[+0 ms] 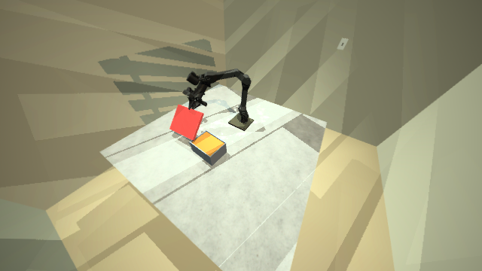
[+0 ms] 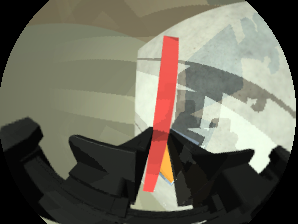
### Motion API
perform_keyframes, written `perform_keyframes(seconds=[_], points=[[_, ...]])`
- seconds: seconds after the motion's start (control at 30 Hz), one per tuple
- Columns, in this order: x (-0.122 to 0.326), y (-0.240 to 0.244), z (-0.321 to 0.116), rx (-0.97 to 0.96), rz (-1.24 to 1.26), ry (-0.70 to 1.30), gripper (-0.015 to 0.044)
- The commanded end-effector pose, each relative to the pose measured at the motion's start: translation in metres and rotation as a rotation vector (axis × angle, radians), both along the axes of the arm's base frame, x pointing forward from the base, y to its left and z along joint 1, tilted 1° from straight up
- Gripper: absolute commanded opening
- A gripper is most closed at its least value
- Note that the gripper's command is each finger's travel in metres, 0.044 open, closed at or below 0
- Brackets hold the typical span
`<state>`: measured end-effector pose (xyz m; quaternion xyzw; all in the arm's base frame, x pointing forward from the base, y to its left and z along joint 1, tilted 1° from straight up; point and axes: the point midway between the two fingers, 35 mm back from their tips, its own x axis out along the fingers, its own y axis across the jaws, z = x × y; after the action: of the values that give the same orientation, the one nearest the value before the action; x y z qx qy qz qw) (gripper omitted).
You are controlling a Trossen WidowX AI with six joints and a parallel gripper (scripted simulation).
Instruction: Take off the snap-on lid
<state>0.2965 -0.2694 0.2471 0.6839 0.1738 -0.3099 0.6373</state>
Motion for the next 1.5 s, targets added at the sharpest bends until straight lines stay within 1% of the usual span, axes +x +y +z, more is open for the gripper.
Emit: perform_keyframes(seconds=[0.0,1.07,1.47], points=[[-0.001,-0.008,0.005,-0.008,0.006,-0.011,0.0],[-0.02,-0.069,0.006,-0.013,0.006,-0.009,0.0],[-0.021,-0.067,-0.004,-0.013,0.006,-0.009,0.0]])
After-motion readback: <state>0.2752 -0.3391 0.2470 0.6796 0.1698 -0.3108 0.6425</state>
